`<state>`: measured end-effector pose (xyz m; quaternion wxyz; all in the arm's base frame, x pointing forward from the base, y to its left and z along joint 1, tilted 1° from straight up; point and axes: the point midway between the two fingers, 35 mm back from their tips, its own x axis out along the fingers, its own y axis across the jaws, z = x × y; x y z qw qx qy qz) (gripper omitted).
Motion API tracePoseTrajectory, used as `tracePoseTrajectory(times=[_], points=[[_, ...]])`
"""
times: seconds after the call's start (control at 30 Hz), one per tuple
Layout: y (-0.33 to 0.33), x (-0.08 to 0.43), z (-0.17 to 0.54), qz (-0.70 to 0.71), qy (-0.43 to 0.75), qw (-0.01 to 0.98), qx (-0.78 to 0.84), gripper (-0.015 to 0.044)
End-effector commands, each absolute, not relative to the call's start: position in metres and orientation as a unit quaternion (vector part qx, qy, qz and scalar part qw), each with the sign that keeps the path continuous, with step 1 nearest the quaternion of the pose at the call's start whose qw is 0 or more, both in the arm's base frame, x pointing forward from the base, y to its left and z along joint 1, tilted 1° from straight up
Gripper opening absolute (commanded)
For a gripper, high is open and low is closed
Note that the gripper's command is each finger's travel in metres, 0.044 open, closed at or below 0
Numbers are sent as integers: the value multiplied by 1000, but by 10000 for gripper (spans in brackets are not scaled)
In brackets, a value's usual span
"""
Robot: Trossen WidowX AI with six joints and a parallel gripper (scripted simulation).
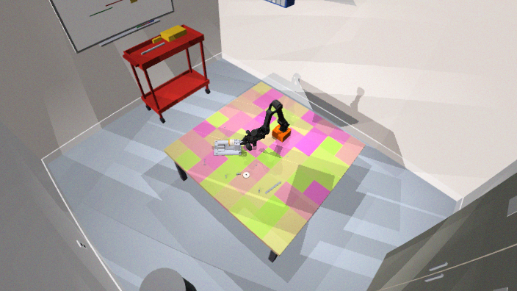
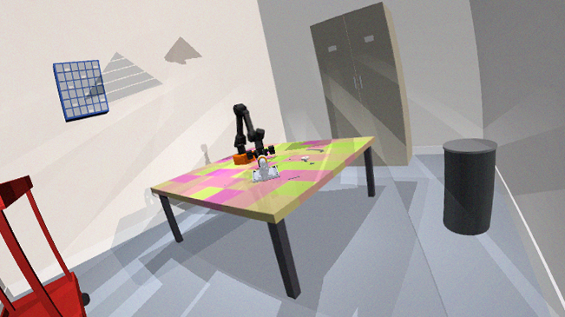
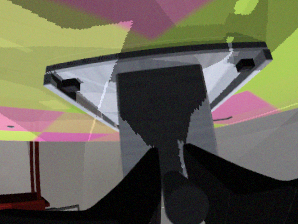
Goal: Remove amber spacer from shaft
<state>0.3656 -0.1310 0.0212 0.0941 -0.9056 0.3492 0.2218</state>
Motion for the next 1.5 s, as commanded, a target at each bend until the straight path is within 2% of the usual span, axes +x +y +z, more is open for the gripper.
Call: tracePoseTrajectory(times=[0.0,1.47], points=[[-130,364,21,222,346,93,-907,0],[-121,354,20,222,346,93,-907,0]])
